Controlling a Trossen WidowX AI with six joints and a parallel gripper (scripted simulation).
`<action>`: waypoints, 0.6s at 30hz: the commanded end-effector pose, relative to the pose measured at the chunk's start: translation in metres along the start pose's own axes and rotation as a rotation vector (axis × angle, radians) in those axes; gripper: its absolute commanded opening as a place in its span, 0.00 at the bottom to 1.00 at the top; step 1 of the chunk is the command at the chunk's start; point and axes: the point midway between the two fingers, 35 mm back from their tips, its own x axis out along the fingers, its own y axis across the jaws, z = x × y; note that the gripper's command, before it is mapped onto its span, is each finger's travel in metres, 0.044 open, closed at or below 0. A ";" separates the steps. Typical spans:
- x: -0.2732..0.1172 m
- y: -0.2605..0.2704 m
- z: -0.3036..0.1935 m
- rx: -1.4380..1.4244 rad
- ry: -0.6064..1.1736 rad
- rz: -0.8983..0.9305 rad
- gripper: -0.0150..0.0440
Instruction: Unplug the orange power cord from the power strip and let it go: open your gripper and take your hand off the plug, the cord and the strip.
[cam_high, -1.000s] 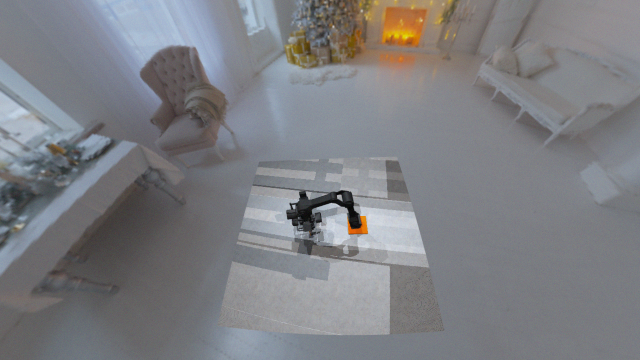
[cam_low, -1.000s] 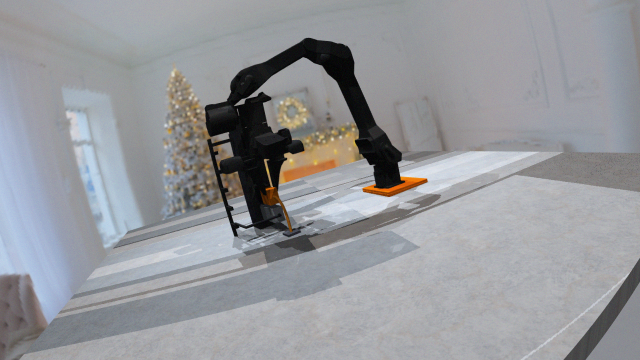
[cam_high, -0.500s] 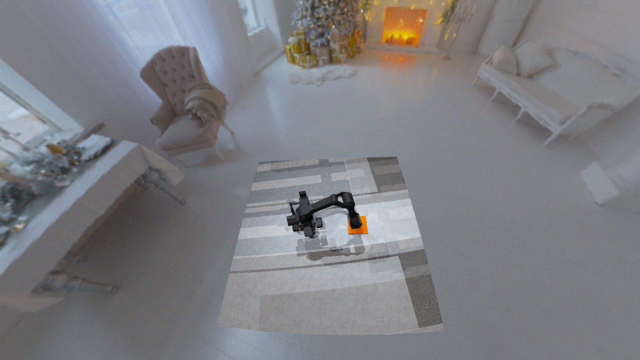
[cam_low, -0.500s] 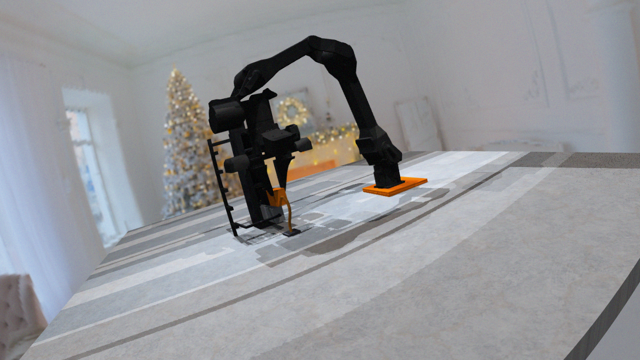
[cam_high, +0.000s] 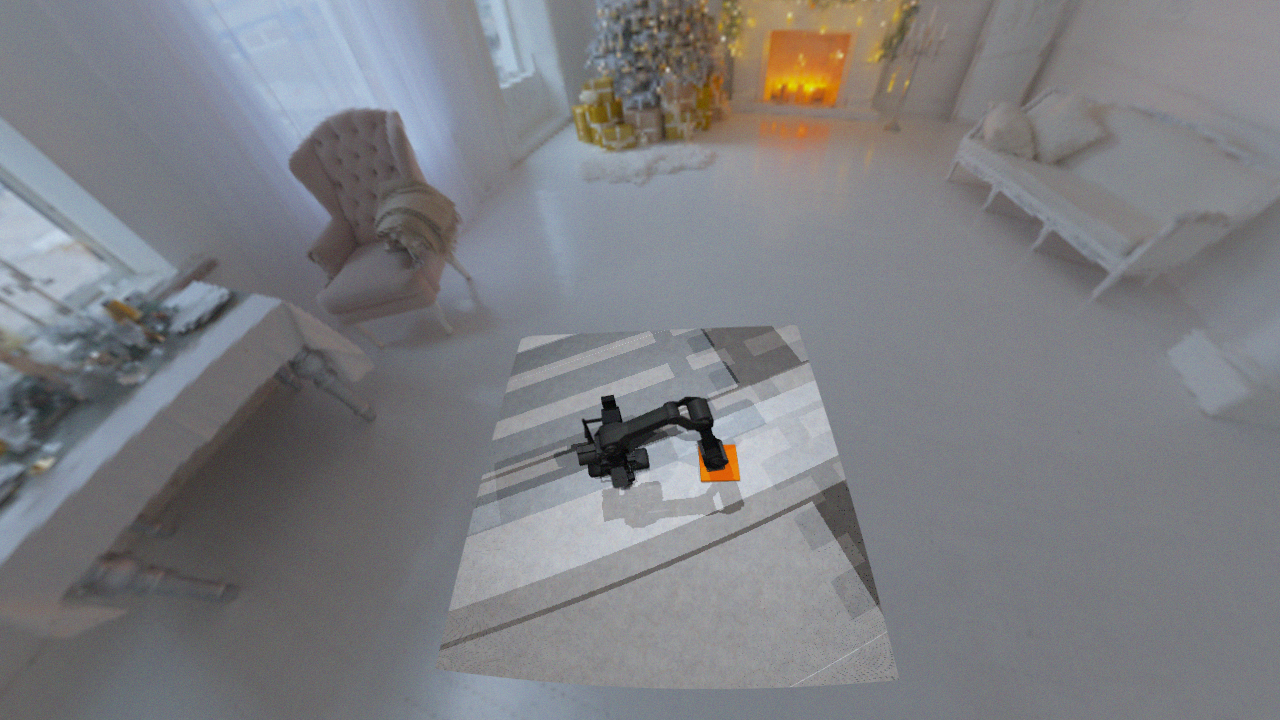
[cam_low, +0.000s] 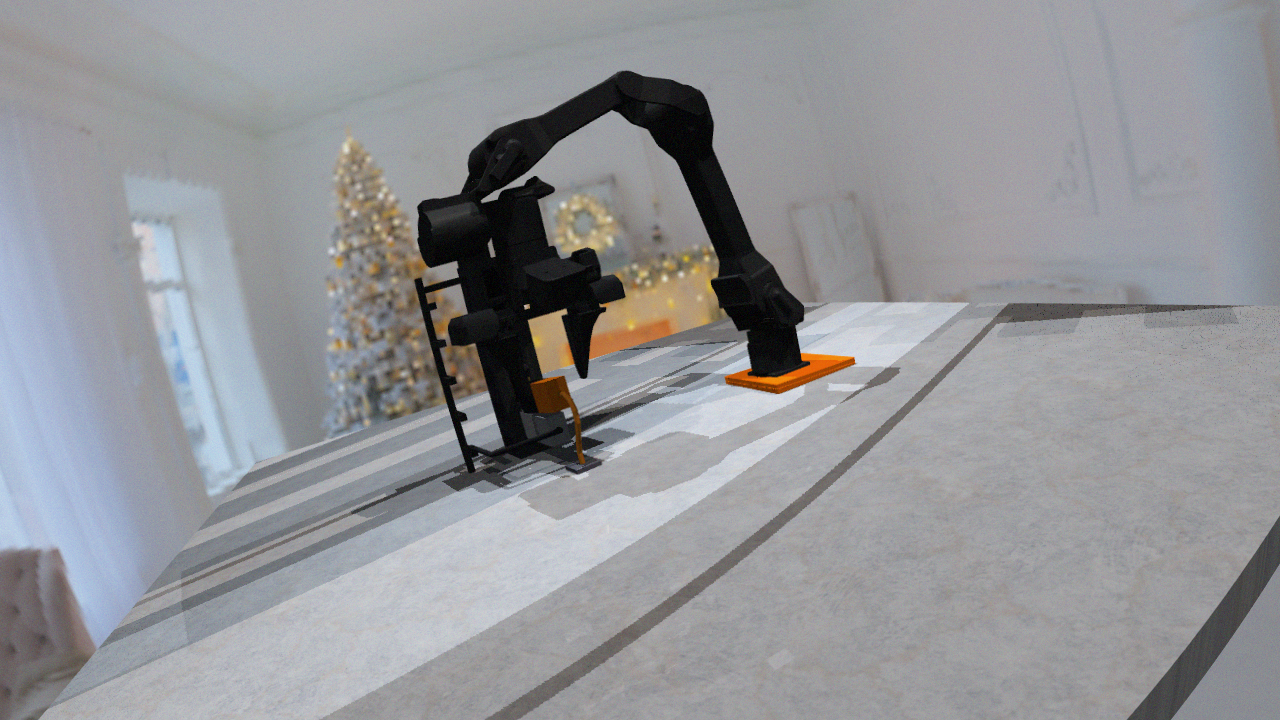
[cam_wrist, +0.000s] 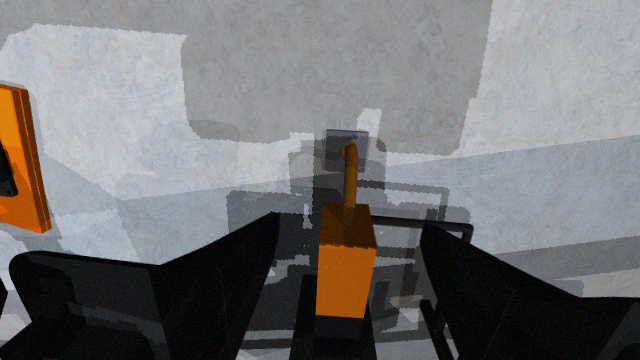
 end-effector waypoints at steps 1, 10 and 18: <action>-0.003 -0.001 0.012 -0.004 -0.005 -0.003 0.97; -0.012 0.000 0.060 -0.004 -0.009 -0.002 1.00; -0.012 0.000 0.060 -0.004 -0.009 -0.002 1.00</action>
